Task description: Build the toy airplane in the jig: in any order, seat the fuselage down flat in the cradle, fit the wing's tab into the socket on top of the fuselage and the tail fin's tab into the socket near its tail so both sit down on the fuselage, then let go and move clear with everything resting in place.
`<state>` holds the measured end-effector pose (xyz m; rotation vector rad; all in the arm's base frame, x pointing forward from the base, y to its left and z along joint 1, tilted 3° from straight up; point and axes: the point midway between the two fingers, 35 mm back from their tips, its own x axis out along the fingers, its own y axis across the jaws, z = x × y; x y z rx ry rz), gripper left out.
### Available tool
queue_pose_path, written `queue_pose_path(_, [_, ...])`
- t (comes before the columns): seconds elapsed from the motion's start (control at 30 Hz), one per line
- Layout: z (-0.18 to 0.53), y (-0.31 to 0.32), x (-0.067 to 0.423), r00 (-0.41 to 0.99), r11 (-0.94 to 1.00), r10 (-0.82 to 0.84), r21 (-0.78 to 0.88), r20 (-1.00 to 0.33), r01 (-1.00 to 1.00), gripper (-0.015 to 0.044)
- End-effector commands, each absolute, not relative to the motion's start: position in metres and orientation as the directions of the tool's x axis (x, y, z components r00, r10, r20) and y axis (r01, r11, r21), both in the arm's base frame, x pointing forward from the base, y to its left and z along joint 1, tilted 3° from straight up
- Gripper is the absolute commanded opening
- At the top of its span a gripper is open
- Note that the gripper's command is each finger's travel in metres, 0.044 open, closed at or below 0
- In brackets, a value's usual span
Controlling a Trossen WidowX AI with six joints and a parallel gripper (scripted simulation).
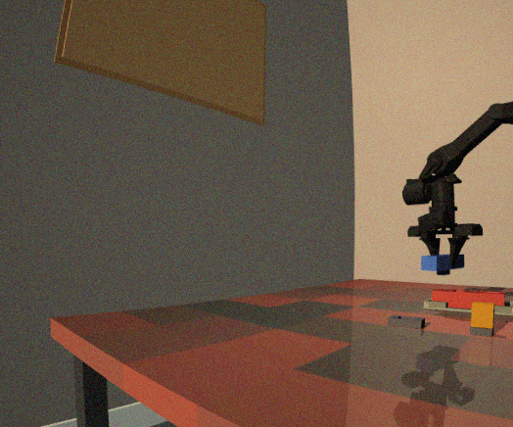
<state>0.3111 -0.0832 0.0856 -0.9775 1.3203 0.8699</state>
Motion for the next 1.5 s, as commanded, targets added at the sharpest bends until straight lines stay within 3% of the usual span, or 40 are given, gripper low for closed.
queue_pose_path(0.0, [0.085, -0.093, 0.306, 0.079, 0.295, -0.028, -0.083, -0.997, -0.952, 0.0000])
queue_pose_path(0.57, [0.075, -0.135, 0.279, 0.078, -0.009, -0.034, -0.078, -0.996, -0.997, 0.0000])
queue_pose_path(0.83, [0.075, -0.135, 0.279, 0.078, -0.009, -0.034, -0.078, -0.996, -0.997, 0.0195])
queue_pose_path(1.47, [0.067, -0.135, 0.282, 0.078, -0.009, -0.034, -0.078, -0.996, -0.997, 0.0195])
